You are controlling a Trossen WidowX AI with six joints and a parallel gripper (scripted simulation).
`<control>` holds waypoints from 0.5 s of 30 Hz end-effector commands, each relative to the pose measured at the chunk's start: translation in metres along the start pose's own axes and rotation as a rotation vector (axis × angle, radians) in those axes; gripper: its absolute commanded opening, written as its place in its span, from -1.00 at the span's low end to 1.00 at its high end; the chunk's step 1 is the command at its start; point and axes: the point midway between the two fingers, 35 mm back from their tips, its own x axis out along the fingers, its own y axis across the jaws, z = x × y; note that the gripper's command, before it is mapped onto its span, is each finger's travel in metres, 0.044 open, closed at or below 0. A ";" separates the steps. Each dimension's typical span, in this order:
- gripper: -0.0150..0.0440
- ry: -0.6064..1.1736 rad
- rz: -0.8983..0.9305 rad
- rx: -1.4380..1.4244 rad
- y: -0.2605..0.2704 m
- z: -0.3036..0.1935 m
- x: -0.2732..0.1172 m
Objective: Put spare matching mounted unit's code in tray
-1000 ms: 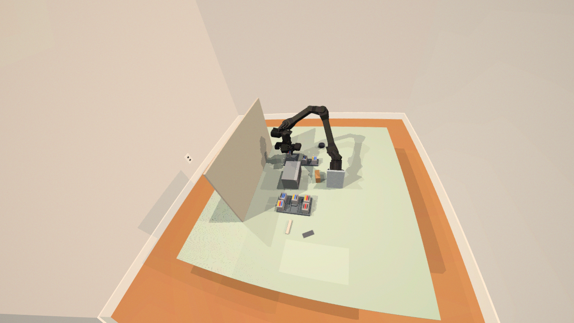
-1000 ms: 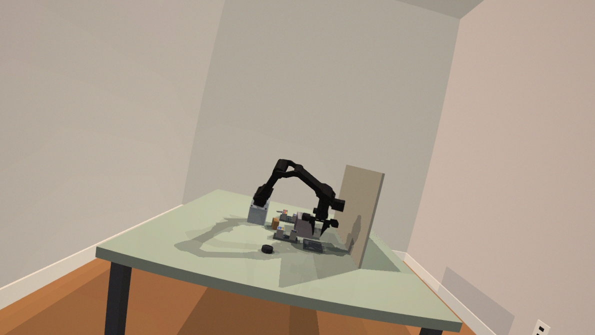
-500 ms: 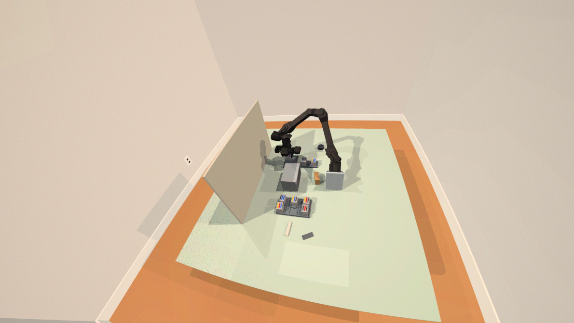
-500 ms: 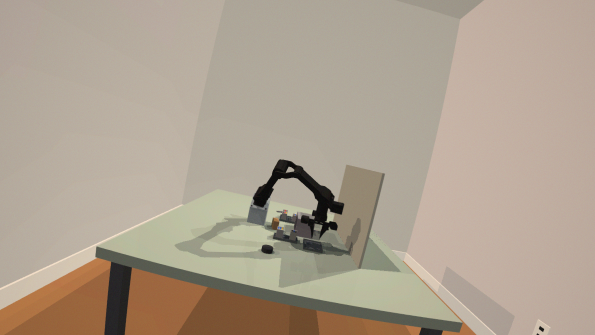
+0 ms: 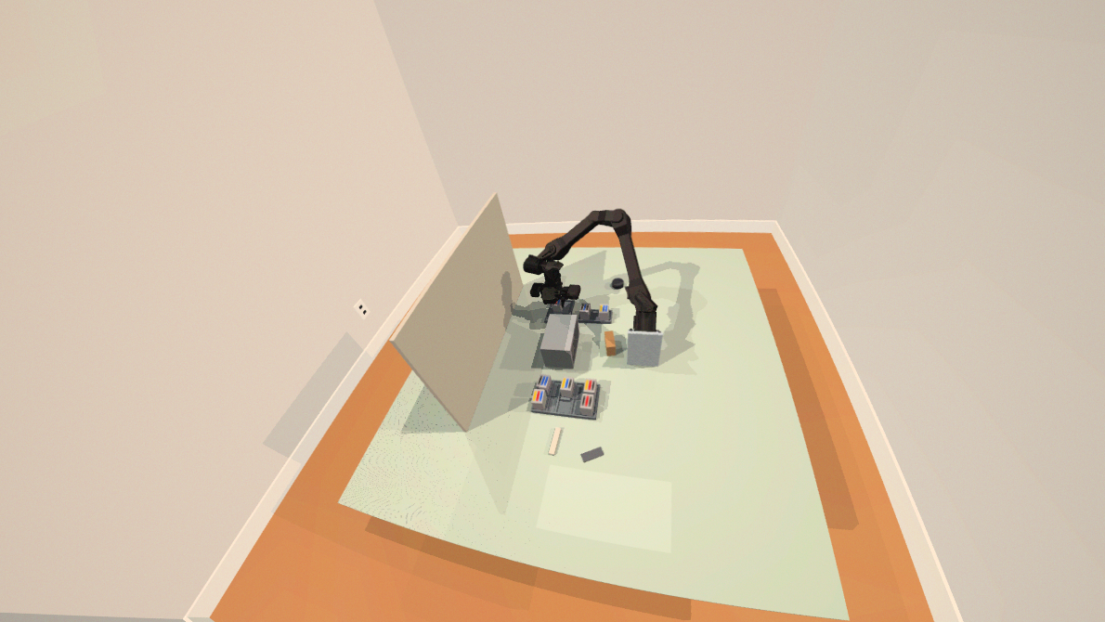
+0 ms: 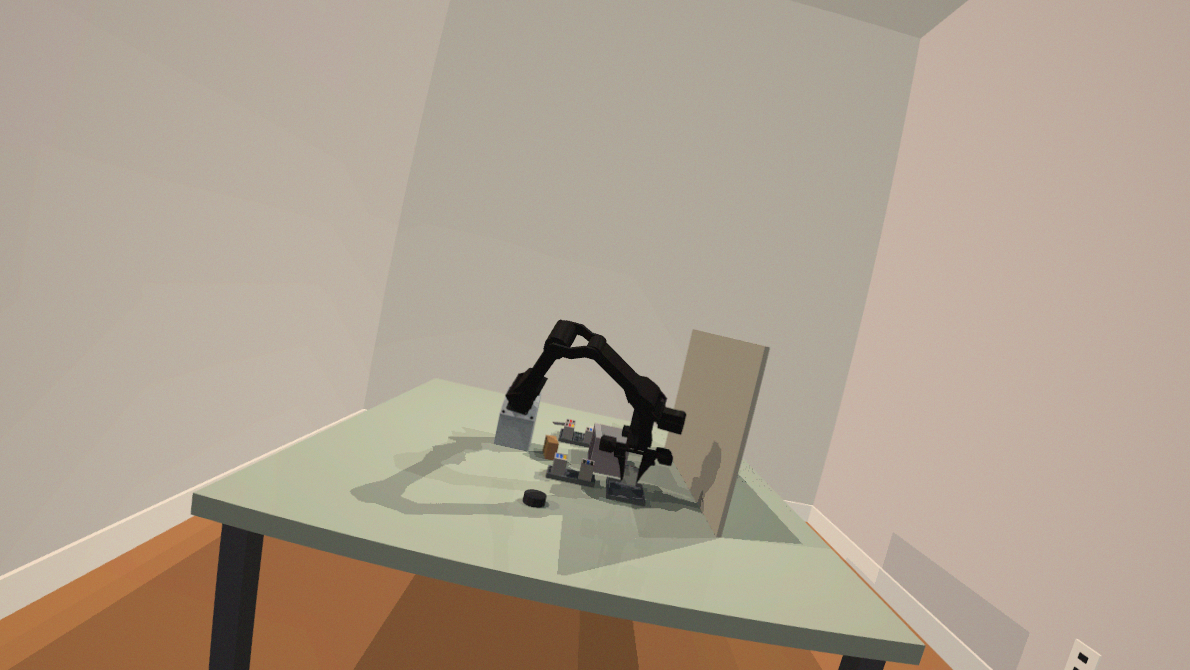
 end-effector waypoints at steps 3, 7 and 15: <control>-0.49 -0.003 0.000 -0.006 0.002 0.001 0.005; -0.49 -0.001 0.000 -0.006 0.002 0.001 0.009; 0.22 0.002 0.000 0.000 0.002 -0.001 0.006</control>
